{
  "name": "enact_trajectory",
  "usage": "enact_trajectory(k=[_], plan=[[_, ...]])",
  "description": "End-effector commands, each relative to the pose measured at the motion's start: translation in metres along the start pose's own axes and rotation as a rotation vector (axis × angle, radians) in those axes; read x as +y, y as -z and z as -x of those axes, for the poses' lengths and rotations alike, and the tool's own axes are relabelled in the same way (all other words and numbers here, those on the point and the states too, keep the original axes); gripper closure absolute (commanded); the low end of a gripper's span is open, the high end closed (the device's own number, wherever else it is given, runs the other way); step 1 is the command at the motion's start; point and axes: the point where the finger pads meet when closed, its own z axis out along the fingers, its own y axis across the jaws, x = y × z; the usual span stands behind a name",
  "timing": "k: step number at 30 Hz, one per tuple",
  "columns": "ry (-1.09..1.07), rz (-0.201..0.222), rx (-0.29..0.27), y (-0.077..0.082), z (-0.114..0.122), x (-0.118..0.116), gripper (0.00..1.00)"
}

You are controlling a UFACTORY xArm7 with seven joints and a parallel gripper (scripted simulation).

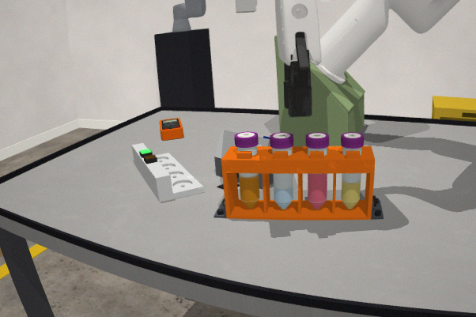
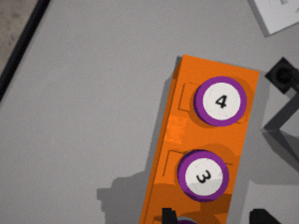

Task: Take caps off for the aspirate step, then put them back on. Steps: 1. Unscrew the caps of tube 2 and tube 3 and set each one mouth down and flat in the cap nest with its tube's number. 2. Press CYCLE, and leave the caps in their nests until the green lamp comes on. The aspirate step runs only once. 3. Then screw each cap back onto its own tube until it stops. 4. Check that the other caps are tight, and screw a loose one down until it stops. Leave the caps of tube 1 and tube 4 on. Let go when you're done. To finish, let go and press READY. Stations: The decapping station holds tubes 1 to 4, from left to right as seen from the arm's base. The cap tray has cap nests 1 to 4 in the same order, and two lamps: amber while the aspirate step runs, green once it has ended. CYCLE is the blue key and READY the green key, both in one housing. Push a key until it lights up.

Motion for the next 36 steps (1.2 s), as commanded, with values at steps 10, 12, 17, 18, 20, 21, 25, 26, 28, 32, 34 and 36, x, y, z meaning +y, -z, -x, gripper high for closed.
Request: enact_trajectory(k=[10, 12, 17, 18, 20, 21, 25, 26, 28, 32, 34, 36], plan=[[0.024, -0.013, -0.018, -0.001, -0.077, 0.013, 0.54], [0.024, -0.013, -0.018, -0.001, -0.077, 0.013, 0.54], [0.024, -0.013, -0.018, -0.001, -0.077, 0.013, 0.54], [0.024, -0.013, -0.018, -0.001, -0.077, 0.013, 0.54], [0.024, -0.013, -0.018, -0.004, -0.077, 0.013, 0.54], [0.024, -0.013, -0.018, -0.007, -0.077, 0.013, 0.54], [0.024, -0.013, -0.018, -0.019, -0.077, 0.013, 0.54], [0.024, -0.013, -0.018, -0.022, -0.077, 0.013, 0.54], [0.024, -0.013, -0.018, -0.028, -0.077, 0.013, 0.54], [0.024, -0.013, -0.018, -0.036, -0.077, 0.013, 0.54], [0.024, -0.013, -0.018, -0.036, -0.077, 0.013, 0.54], [0.024, -0.013, -0.018, -0.036, -0.077, 0.013, 0.54]])
